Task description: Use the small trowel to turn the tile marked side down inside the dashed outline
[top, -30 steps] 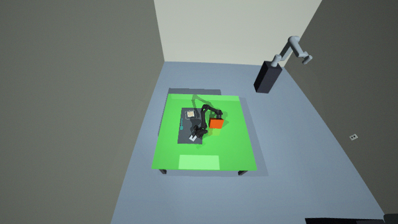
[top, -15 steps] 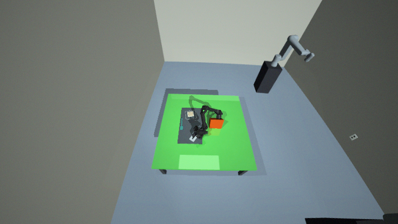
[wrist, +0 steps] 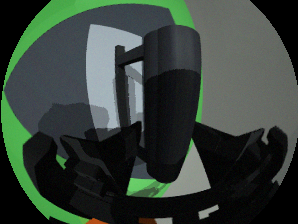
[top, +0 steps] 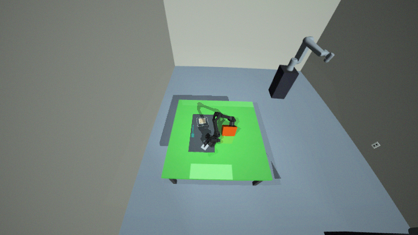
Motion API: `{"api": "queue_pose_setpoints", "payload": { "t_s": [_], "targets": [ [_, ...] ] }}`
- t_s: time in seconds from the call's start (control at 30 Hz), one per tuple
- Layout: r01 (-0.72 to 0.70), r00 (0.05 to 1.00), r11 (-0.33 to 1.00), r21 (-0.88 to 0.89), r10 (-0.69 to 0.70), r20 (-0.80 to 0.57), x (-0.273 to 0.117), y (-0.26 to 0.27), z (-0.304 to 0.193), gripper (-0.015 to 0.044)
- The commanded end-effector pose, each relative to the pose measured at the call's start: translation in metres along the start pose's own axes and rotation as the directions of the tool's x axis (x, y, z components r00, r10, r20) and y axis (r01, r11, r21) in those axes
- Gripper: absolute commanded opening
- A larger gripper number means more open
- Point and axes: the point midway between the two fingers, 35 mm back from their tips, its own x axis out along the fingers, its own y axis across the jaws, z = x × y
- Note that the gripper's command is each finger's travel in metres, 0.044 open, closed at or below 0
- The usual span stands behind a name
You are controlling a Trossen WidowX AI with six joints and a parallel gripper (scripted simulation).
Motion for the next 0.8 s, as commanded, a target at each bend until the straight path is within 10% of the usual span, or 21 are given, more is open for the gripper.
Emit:
{"api": "queue_pose_setpoints", "payload": {
  "t_s": [0.0, 0.77],
  "targets": [
    [0.001, 1.000, 1.000, -0.003, -0.001, -0.002, 0.001, 0.000, -0.001, 0.0300],
    [-0.019, 0.999, 1.000, -0.002, 0.019, 0.027, -0.026, 0.011, 0.010, 0.0300]
  ]
}}
